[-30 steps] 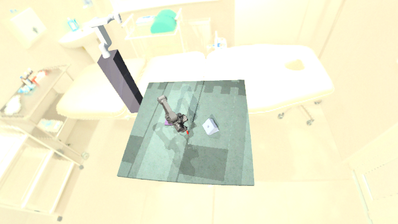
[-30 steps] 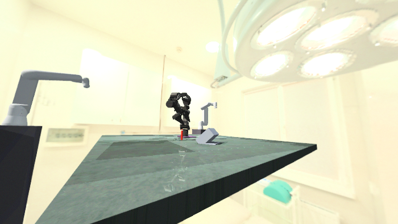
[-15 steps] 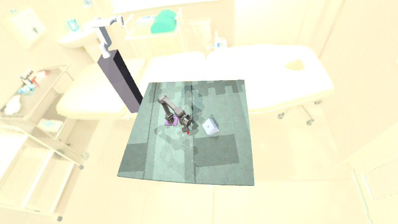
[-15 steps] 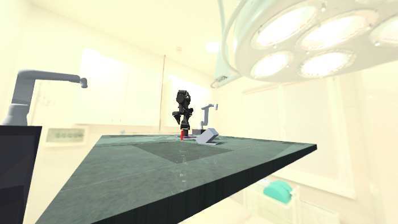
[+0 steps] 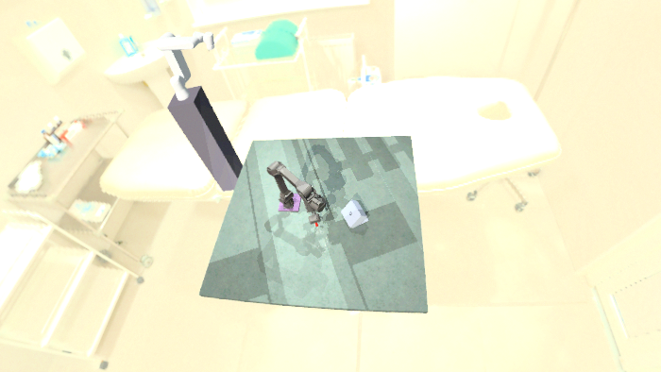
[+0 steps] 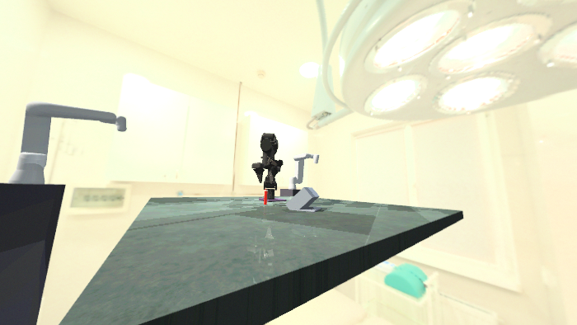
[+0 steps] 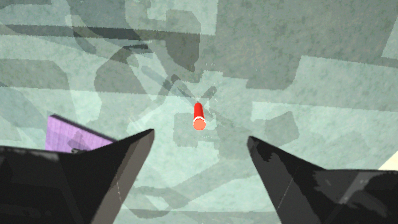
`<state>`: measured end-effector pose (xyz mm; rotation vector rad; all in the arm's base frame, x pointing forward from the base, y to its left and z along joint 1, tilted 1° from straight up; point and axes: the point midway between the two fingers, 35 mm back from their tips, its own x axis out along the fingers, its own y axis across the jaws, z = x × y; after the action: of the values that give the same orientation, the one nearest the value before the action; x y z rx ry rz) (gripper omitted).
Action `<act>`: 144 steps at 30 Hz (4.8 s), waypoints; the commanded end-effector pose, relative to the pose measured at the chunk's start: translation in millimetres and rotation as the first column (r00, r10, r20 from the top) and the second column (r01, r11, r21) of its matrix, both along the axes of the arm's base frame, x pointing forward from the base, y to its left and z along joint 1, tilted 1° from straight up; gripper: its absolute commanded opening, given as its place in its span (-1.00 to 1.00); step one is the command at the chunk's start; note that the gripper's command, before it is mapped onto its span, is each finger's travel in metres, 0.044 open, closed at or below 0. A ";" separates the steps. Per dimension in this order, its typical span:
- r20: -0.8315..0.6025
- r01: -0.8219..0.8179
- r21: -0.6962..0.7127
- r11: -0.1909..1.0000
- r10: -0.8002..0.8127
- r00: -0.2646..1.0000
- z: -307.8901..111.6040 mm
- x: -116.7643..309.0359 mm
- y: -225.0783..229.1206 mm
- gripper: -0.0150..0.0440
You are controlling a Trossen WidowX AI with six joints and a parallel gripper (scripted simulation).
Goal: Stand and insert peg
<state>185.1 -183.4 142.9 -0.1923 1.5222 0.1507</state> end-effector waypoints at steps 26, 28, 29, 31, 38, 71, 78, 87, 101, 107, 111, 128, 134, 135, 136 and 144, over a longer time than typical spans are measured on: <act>-0.008 -0.019 0.002 1.000 0.019 1.000 -44.9 1.6 -1.3 1.00; -0.008 -0.019 0.002 1.000 0.019 1.000 -48.2 1.7 -1.4 1.00; -0.008 -0.019 0.002 1.000 0.019 1.000 -49.8 1.7 -1.4 1.00; -0.008 -0.019 0.002 1.000 0.019 1.000 -53.1 1.7 -1.3 1.00; -0.008 -0.019 0.002 1.000 0.019 1.000 -64.4 1.5 -0.9 1.00; -0.005 -0.017 0.003 1.000 0.017 1.000 -64.6 2.3 -1.2 -0.49; -0.006 -0.018 0.003 1.000 0.018 1.000 -40.5 2.7 -1.9 -0.49; -0.007 -0.019 0.002 1.000 0.019 1.000 -9.4 2.1 -1.4 -0.49; 0.048 0.018 0.025 1.000 -0.019 0.999 8.2 10.4 -0.3 -0.49; 0.107 0.056 0.054 0.997 -0.062 0.992 8.2 21.3 -1.4 -0.49; 0.146 0.079 0.075 0.994 -0.089 0.985 8.6 28.5 -2.2 -0.49; 0.293 0.155 0.182 0.971 -0.204 0.934 13.2 58.0 -6.0 -0.49; 0.338 0.172 0.225 0.959 -0.243 0.909 16.0 67.9 -7.5 -0.49; 0.345 0.175 0.232 0.957 -0.249 0.905 16.5 69.5 -7.7 -0.49; 0.352 0.177 0.239 0.955 -0.255 0.900 17.0 71.1 -8.0 -0.49; 0.404 0.190 0.299 0.935 -0.305 0.862 21.9 83.4 -10.0 -0.49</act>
<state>264.6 -192.2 162.4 0.1507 1.0676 0.0836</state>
